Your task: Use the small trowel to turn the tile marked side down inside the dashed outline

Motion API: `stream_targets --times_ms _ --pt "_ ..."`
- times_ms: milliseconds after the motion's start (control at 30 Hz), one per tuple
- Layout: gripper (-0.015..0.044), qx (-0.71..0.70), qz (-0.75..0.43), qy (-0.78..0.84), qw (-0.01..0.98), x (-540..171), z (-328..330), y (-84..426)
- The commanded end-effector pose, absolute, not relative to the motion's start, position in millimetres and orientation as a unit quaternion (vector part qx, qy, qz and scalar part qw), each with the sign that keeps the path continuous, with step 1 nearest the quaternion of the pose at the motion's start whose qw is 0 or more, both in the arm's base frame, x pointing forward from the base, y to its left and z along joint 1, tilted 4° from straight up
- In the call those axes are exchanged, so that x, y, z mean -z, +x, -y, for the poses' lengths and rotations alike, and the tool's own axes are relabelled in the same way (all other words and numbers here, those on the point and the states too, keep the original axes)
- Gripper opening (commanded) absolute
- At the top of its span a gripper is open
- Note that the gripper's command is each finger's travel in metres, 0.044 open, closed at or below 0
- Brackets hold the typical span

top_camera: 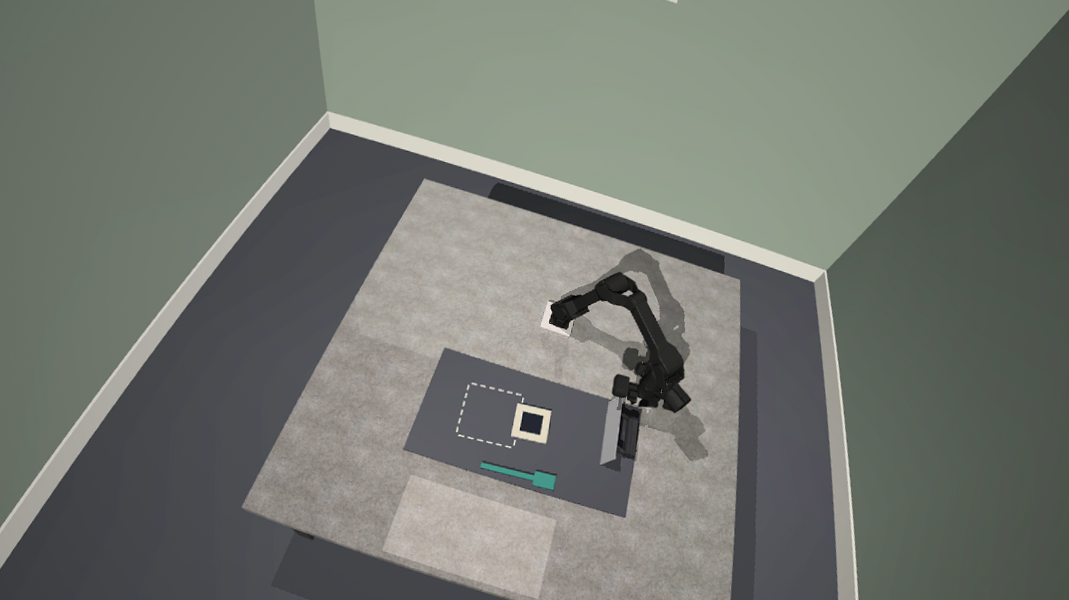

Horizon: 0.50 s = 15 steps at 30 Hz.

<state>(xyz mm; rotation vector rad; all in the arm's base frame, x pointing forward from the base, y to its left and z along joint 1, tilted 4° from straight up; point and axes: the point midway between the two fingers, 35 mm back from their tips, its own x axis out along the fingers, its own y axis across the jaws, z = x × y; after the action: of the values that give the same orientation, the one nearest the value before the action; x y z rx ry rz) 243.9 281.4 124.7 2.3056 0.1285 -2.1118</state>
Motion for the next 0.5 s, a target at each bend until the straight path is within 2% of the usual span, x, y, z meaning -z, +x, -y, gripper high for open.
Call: stream_targets --times_ms 0,467 --pt "0.0100 0.675 -0.043 0.736 0.005 -121.5 -274.6 244.1" --pt "0.0100 0.675 -0.042 0.736 0.006 -116.8 -252.1 246.0"
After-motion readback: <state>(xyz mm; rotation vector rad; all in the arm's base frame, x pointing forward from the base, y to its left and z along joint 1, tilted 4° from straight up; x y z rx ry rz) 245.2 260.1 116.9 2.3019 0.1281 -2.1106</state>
